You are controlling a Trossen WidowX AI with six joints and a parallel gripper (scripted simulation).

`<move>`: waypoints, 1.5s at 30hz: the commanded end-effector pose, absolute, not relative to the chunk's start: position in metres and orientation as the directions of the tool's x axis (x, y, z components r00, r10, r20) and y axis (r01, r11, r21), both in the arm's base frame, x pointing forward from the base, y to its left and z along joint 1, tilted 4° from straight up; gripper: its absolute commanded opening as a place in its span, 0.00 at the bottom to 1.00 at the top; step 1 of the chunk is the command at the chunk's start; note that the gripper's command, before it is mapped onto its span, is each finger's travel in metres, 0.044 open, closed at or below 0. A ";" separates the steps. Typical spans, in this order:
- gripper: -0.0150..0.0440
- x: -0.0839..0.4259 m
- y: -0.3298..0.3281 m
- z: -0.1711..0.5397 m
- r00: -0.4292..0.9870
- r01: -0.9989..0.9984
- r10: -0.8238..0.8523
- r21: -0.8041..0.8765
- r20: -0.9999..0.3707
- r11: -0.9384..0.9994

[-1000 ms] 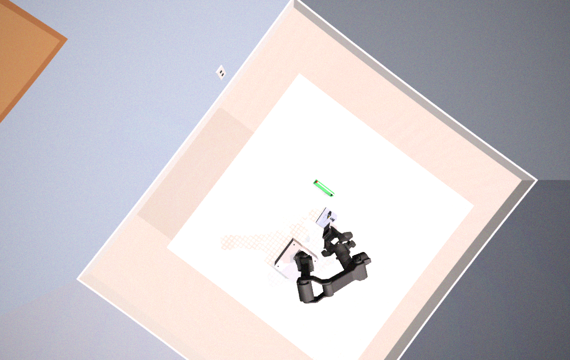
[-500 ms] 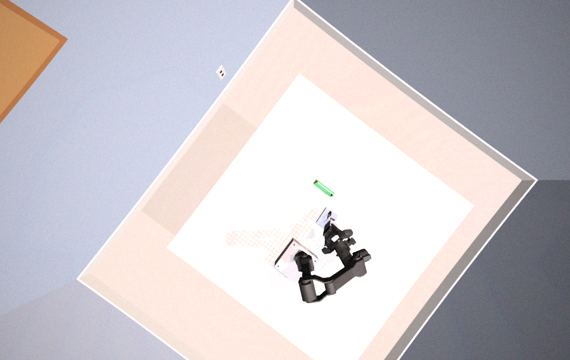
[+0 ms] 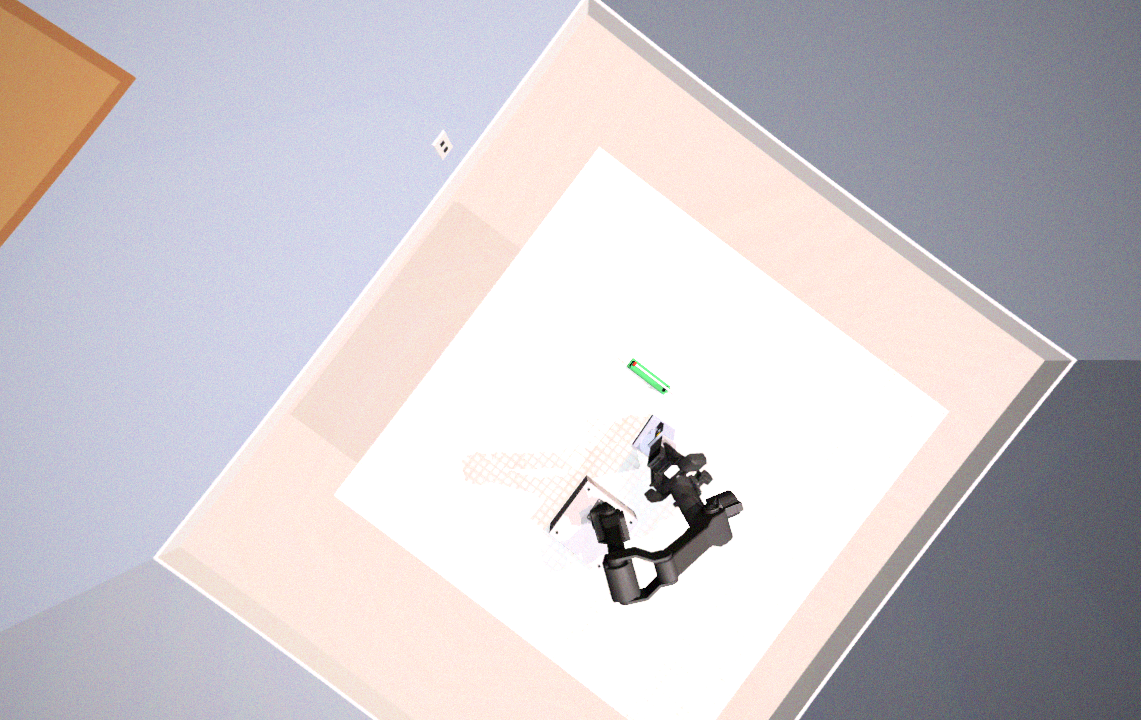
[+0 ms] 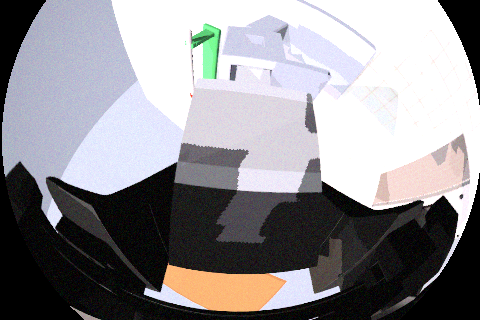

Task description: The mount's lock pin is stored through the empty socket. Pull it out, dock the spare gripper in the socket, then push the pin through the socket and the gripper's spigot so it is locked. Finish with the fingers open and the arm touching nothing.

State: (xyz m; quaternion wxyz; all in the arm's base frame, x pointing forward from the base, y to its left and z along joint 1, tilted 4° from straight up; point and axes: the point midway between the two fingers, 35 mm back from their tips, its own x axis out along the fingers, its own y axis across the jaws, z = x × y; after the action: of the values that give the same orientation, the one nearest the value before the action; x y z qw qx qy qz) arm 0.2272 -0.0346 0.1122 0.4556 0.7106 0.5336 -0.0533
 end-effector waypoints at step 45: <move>0.88 0.241 -0.034 0.093 0.426 0.808 0.711 0.589 -0.560 -0.020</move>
State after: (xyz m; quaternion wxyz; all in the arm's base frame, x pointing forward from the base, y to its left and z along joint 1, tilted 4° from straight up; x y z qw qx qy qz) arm 0.2407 -0.0336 0.0932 0.4525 0.7126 0.5335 -0.0540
